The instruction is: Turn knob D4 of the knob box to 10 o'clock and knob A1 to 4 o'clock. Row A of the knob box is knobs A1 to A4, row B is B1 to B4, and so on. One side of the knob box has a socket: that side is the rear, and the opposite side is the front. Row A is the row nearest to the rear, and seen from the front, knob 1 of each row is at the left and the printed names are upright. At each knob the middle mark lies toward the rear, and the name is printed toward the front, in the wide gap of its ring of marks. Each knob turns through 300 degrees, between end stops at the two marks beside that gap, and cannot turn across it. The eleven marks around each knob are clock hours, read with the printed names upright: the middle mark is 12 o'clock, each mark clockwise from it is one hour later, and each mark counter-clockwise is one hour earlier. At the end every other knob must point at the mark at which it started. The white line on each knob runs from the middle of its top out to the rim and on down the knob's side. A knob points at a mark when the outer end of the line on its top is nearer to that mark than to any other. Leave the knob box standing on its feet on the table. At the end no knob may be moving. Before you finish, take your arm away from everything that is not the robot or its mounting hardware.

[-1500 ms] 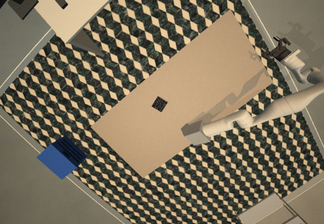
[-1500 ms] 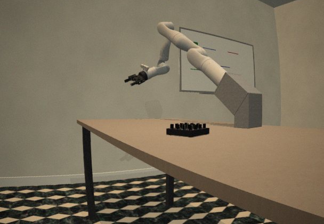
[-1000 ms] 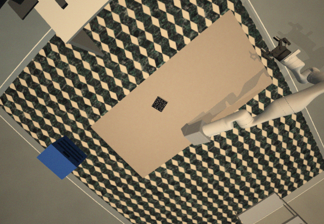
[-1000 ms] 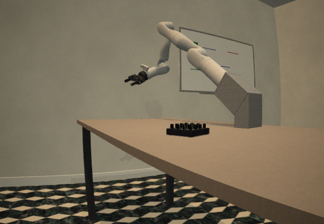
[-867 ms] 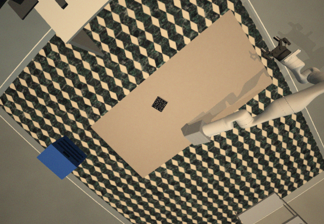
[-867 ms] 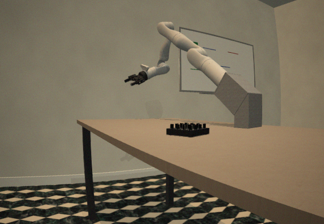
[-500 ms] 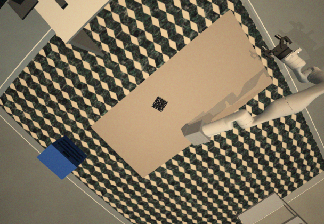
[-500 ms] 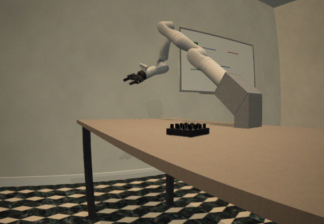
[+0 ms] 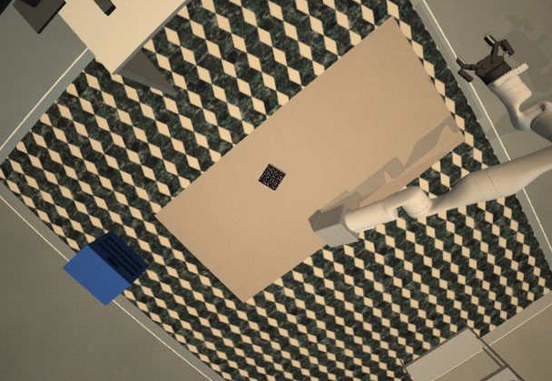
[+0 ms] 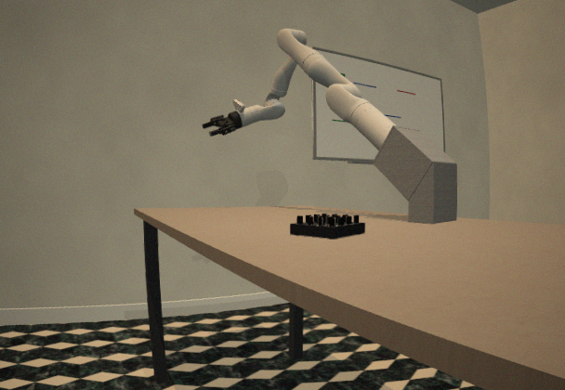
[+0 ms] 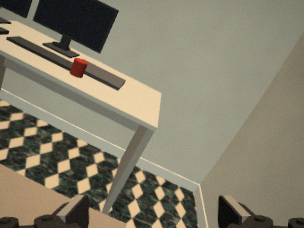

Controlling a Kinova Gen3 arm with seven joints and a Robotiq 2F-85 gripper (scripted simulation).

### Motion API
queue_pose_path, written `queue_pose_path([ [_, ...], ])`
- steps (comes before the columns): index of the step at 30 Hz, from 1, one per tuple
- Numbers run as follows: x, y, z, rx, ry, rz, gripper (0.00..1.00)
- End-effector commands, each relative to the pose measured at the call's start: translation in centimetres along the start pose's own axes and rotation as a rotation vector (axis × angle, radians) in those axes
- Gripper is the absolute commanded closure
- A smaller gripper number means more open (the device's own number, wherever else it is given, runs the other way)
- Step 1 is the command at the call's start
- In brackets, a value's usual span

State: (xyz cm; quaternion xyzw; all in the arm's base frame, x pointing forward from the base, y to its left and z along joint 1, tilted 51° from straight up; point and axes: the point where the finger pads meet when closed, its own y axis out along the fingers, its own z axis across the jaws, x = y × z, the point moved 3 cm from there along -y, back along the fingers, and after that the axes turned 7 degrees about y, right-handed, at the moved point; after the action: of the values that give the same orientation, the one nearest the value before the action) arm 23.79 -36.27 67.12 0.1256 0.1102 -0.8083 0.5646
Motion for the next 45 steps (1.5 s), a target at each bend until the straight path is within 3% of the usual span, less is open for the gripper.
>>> queue_pose_path([
  [1,-3.9,1.1,1.6,0.033,-0.045,0.027,0.0],
  [4,-6.5,2.1,2.8,0.069,-0.062,0.042,0.0],
  [6,-6.5,2.1,2.8,0.069,-0.062,0.042,0.0],
  [12,-12.9,4.2,4.8,0.143,-0.089,0.079,0.0],
  [24,-13.0,4.3,4.8,0.145,-0.089,0.08,0.0],
  [25,-14.4,4.7,5.1,0.159,-0.093,0.089,0.0],
  [32,-14.6,4.7,5.1,0.16,-0.093,0.09,0.0],
  [33,-16.1,5.2,5.3,0.174,-0.096,0.098,0.0],
  [41,-16.2,5.2,5.3,0.175,-0.096,0.099,0.0],
  [42,-17.8,5.7,5.5,0.188,-0.098,0.108,0.0],
  [45,-17.9,5.7,5.5,0.19,-0.099,0.109,0.0],
])
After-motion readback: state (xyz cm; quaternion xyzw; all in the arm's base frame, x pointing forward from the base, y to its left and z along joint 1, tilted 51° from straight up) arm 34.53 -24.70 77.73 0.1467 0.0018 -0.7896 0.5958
